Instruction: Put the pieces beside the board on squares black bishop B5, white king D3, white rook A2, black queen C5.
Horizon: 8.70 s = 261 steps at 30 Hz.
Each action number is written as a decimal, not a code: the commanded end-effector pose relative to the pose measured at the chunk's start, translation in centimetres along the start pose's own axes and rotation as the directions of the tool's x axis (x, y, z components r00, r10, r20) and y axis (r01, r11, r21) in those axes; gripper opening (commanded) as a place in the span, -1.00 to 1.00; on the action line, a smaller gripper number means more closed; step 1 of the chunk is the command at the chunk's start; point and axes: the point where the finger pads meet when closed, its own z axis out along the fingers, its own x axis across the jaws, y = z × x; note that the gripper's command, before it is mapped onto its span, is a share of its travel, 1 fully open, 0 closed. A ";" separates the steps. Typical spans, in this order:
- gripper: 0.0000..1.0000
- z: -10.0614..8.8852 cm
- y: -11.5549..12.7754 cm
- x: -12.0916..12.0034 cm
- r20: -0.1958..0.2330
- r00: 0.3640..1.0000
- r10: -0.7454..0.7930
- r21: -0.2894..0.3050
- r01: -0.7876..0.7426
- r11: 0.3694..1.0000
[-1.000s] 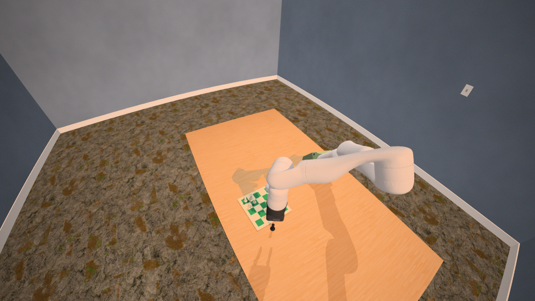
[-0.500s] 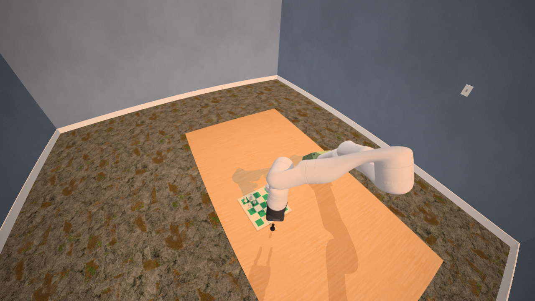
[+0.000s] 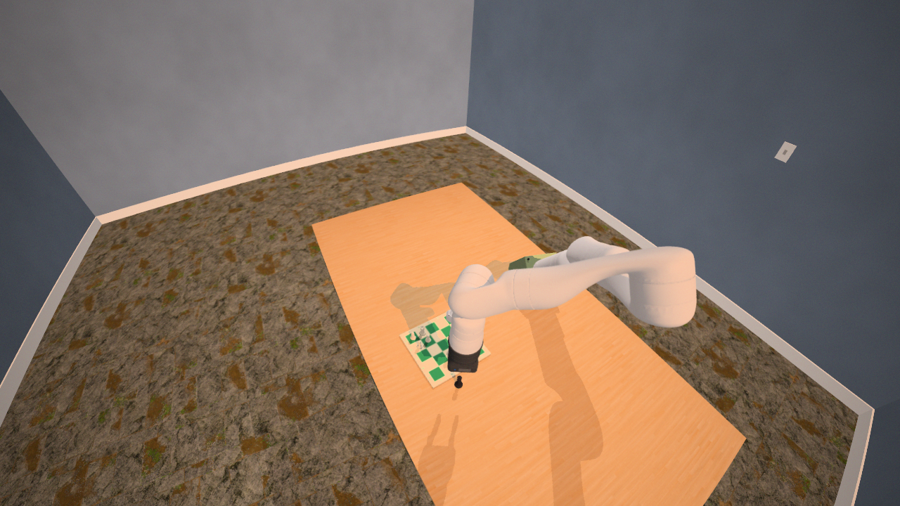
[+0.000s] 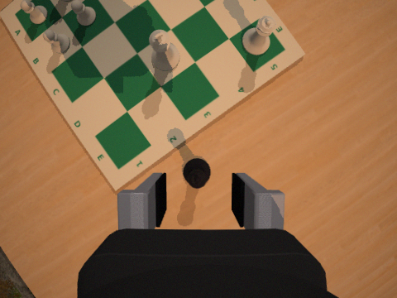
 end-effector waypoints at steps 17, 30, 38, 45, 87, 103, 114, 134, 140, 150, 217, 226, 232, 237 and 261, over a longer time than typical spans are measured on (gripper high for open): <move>0.58 1.9 0.0 0.0 0.000 1.000 0.001 0.000 -0.001 1.000; 0.58 3.6 0.1 -0.1 0.000 1.000 0.001 0.000 -0.001 1.000; 0.58 4.5 0.1 -0.1 0.000 1.000 0.001 0.000 -0.001 1.000; 0.58 4.8 0.1 -0.1 0.000 1.000 0.001 0.000 -0.001 1.000; 0.58 4.9 0.1 -0.1 0.000 1.000 0.001 0.000 -0.001 1.000; 0.58 4.9 0.2 -0.1 0.000 1.000 0.001 0.000 -0.001 1.000; 0.58 4.9 0.2 -0.1 0.000 1.000 0.001 0.000 -0.001 1.000; 0.58 4.9 0.2 -0.1 0.000 1.000 0.001 0.000 -0.001 1.000; 0.58 4.9 0.2 -0.1 0.000 1.000 0.001 0.000 -0.001 1.000; 0.58 5.6 0.2 -0.1 0.000 1.000 0.001 0.000 -0.001 1.000; -1.00 8.9 0.2 -0.1 0.000 1.000 0.001 0.000 -0.001 1.000; -1.00 8.9 0.2 -0.1 0.000 1.000 0.001 0.000 -0.001 1.000; -1.00 8.9 0.2 -0.1 0.000 1.000 0.001 0.000 -0.001 1.000; -1.00 8.9 0.2 -0.1 0.000 1.000 0.001 0.000 -0.001 1.000; -1.00 0.0 0.2 -0.1 0.000 1.000 0.001 0.000 -0.001 1.000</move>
